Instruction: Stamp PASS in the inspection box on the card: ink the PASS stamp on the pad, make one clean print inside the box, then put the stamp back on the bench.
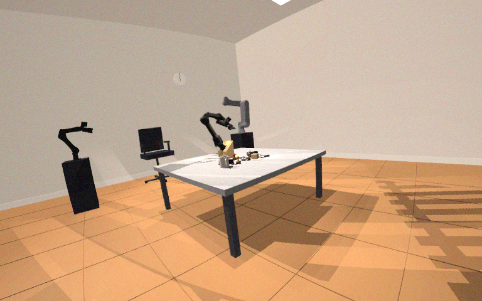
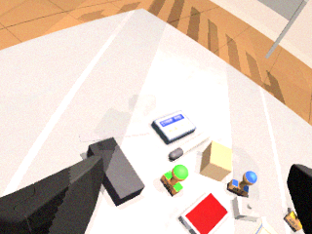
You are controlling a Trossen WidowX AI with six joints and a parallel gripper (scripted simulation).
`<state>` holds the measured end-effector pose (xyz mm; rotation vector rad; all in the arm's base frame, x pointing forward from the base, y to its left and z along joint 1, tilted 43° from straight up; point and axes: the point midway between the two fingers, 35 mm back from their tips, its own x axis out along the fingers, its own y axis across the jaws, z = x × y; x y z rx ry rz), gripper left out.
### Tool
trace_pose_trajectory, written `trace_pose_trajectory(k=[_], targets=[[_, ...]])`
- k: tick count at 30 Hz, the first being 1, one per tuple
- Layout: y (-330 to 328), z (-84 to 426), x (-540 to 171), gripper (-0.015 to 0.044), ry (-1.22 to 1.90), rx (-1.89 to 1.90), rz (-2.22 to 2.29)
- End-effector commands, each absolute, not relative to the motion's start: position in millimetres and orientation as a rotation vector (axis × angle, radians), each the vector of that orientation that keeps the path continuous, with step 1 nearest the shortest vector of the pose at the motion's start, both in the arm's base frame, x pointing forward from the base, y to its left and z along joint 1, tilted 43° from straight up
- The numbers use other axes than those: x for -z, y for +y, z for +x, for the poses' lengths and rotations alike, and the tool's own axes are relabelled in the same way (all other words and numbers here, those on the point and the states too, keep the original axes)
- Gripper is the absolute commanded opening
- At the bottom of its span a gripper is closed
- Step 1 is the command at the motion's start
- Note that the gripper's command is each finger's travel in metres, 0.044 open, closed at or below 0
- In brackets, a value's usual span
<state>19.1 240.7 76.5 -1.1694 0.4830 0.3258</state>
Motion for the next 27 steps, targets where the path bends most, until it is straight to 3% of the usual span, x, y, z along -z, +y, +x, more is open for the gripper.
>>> trace_pose_trajectory(k=[1,7,27], targets=[[241,21,-76,0.0374,0.489,-0.32,-1.168],[246,72,-52,0.0228,0.694,-0.126,-1.1],[142,259,60,0.0228,1.404,0.516,-0.635]])
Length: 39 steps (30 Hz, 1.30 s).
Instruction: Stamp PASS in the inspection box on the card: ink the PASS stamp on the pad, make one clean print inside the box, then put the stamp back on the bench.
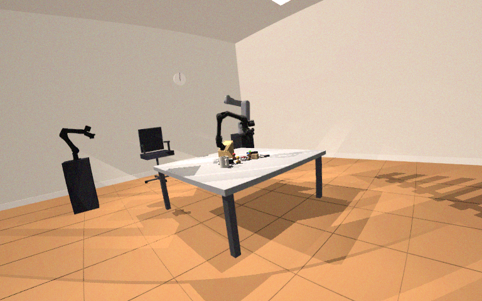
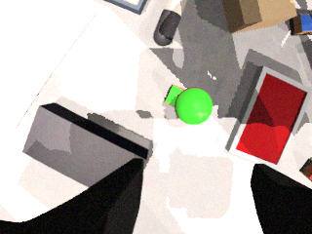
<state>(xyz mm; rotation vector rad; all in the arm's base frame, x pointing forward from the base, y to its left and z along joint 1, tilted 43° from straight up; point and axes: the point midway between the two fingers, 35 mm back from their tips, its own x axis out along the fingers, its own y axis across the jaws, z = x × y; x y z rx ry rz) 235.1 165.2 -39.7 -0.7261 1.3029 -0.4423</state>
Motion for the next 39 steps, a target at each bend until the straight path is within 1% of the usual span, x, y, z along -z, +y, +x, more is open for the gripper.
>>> trace_pose_trajectory(k=[1,39], targets=[[134,265,67,0.0228,1.432,0.538,-0.607],[92,268,108,0.0228,1.453,0.556,-0.584]])
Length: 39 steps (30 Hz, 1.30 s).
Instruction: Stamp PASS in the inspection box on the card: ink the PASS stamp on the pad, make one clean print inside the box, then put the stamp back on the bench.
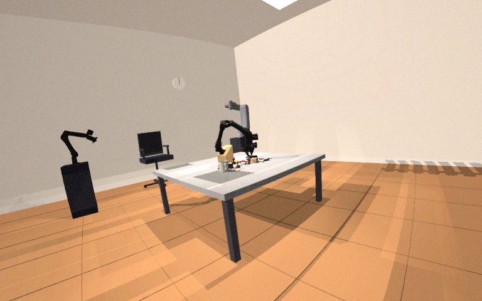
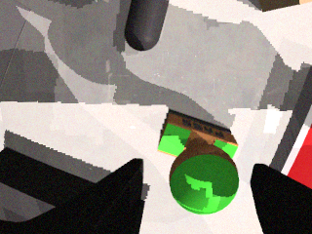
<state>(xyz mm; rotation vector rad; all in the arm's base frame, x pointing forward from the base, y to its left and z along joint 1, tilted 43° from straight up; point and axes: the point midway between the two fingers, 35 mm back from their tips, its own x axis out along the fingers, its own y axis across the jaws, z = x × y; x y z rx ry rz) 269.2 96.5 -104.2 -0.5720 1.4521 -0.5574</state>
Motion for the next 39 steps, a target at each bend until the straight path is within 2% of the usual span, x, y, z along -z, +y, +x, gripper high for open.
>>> trace_pose_trajectory(k=[1,19,39], targets=[[91,268,109,0.0228,1.453,0.556,-0.584],[73,267,126,0.0228,1.453,0.558,-0.586],[75,268,124,0.0095,1.453,0.561,-0.575]])
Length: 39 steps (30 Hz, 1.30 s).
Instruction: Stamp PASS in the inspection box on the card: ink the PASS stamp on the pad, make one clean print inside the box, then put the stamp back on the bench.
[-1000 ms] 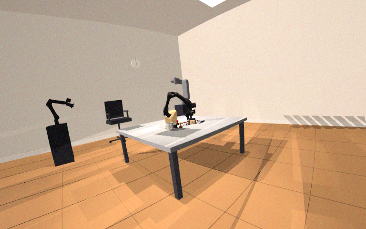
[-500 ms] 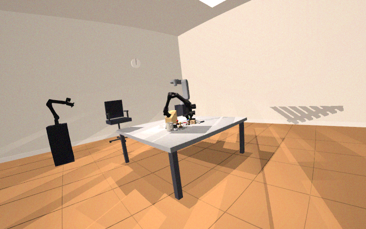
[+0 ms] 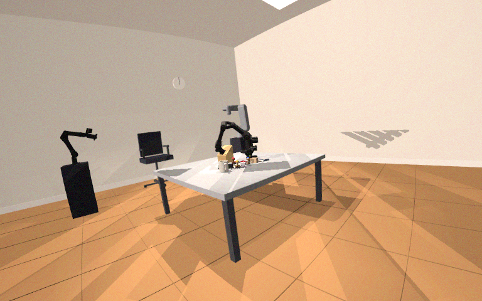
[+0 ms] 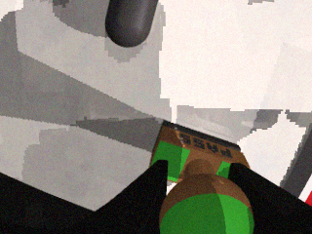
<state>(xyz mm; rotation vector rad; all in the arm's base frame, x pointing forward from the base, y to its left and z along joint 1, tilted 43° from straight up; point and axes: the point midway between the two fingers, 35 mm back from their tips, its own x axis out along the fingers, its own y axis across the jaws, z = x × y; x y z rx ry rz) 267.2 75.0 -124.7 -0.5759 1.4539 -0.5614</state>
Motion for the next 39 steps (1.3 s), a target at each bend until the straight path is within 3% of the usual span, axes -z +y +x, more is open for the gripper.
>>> trace_pose_trajectory(k=[1,5,39], targets=[[75,268,124,0.0088,1.453,0.561,-0.575],[76,268,124,0.0,1.453,0.561,-0.575],[88,268,112,0.0,1.454,0.558,-0.573]])
